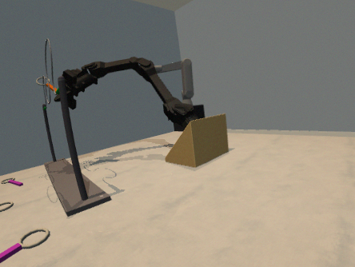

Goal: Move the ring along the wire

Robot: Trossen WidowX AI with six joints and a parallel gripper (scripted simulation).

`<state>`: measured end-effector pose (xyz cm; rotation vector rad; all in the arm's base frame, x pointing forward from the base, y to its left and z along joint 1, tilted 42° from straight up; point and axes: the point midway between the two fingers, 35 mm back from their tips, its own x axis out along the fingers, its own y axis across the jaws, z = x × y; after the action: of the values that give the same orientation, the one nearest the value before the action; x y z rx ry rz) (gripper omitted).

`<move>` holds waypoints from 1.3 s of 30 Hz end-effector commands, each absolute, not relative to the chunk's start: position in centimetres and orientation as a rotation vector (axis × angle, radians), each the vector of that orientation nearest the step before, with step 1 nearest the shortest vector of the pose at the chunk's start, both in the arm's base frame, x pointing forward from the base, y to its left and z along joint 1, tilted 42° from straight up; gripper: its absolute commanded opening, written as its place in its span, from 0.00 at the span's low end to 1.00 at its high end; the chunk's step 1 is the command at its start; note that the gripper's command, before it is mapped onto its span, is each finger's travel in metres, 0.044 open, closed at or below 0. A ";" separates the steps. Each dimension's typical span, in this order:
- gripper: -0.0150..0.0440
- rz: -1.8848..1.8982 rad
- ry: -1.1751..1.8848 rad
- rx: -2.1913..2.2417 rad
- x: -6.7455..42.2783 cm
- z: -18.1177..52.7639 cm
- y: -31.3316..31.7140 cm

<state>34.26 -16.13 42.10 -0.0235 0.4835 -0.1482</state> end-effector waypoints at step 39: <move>0.00 -0.416 0.418 -0.919 33.8 44.9 -21.1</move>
<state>34.00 -20.83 44.31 -0.8403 0.4295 -0.3903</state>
